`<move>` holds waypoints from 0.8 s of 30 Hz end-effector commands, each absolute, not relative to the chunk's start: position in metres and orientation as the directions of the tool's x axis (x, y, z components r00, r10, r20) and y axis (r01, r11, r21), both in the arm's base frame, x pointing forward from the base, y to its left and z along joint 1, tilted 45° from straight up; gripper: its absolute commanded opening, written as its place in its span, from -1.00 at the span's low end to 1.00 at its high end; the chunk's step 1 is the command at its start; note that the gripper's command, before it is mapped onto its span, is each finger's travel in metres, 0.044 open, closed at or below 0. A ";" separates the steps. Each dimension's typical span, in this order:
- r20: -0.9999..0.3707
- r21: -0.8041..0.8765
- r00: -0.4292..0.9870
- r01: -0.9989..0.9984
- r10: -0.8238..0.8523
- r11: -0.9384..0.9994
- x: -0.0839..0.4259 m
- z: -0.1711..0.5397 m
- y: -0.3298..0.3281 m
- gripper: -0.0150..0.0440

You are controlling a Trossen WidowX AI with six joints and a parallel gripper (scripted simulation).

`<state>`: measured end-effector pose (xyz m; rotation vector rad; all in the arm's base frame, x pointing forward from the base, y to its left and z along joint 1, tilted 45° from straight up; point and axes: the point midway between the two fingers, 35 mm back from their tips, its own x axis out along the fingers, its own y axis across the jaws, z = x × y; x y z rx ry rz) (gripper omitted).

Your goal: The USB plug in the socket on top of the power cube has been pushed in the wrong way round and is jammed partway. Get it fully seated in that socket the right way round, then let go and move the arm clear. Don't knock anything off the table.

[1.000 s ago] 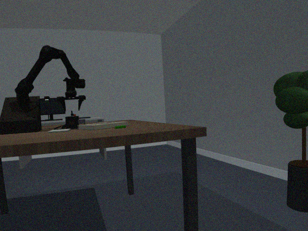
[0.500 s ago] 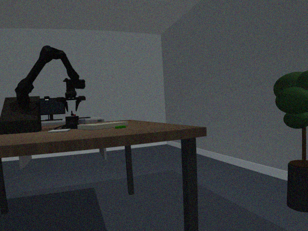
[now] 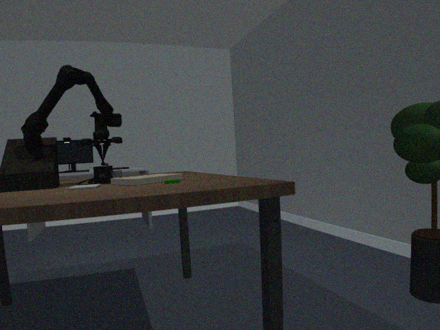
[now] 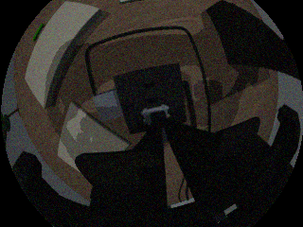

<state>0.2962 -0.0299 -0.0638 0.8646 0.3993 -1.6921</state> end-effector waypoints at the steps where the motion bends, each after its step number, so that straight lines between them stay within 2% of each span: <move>1: -0.720 0.171 -0.092 0.937 -0.687 -0.305 0.296 -0.064 -0.030 -0.49; 24: -0.721 0.171 -0.092 0.937 -0.687 -0.305 0.297 -0.058 -0.024 -0.49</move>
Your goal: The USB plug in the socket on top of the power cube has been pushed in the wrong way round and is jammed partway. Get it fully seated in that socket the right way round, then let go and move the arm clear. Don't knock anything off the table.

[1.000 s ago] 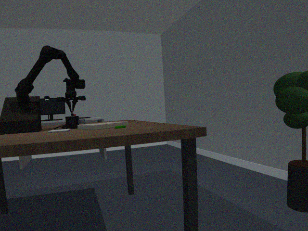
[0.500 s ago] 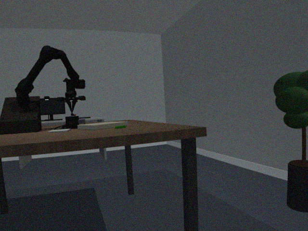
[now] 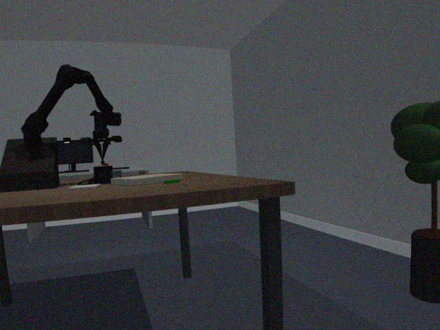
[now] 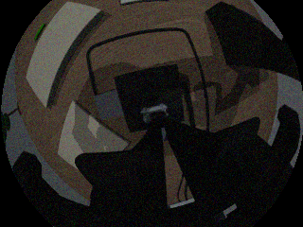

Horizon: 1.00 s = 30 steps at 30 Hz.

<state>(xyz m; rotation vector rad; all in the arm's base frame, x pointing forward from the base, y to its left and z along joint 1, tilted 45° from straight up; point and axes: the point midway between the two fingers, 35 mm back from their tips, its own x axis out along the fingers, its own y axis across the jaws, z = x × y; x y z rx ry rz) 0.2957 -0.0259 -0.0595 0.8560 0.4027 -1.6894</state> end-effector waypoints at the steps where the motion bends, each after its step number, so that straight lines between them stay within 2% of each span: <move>1: -0.721 0.171 -0.092 0.937 -0.687 -0.305 0.297 -0.057 -0.024 -0.49; 30: -0.721 0.171 -0.092 0.937 -0.686 -0.305 0.299 -0.044 -0.010 -0.49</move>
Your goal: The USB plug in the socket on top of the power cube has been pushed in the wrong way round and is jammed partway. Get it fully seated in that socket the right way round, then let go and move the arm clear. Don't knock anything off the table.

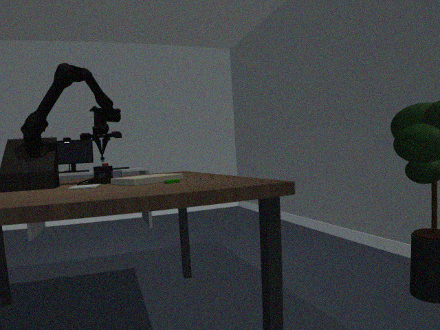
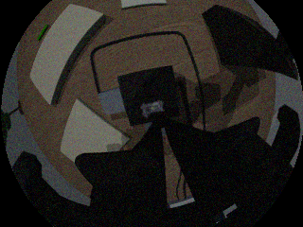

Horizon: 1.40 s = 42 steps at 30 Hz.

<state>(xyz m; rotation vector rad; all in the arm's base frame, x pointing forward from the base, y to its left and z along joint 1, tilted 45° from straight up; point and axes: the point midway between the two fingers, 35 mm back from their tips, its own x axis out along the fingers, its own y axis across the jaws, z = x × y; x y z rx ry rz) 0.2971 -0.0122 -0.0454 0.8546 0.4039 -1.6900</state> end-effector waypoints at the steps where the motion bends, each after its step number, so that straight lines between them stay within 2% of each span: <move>1: -0.721 0.171 -0.092 0.937 -0.686 -0.305 0.299 -0.043 -0.010 -0.49; 9: -0.719 0.125 -0.093 0.958 -0.689 -0.259 0.298 -0.044 -0.010 -0.49; 23: -0.718 -0.133 -0.093 0.991 -0.690 0.005 0.297 -0.044 -0.011 -0.49; 42: -0.718 -0.443 -0.093 0.825 -0.690 0.350 0.297 -0.044 -0.011 -0.49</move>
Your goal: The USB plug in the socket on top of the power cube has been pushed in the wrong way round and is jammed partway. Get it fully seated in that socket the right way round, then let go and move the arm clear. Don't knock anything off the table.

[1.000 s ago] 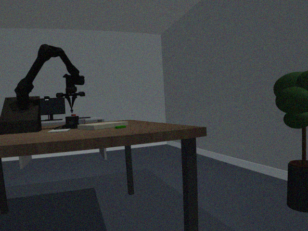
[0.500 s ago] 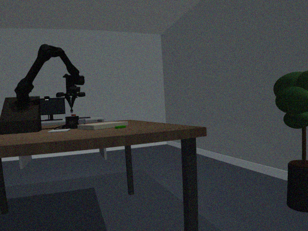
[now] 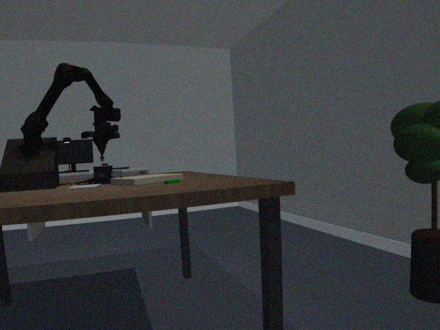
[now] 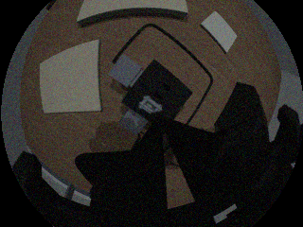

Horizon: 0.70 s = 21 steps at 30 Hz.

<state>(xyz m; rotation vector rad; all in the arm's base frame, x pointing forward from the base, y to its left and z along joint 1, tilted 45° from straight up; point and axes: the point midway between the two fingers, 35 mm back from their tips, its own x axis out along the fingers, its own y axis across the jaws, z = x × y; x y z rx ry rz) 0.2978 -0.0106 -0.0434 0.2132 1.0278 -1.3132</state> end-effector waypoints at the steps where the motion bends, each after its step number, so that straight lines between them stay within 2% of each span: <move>1: -0.718 -0.457 -0.093 0.811 -0.690 0.366 0.297 -0.044 -0.011 -0.49; 21: -0.718 -0.658 -0.093 0.413 -0.690 0.629 0.297 -0.044 -0.011 -0.49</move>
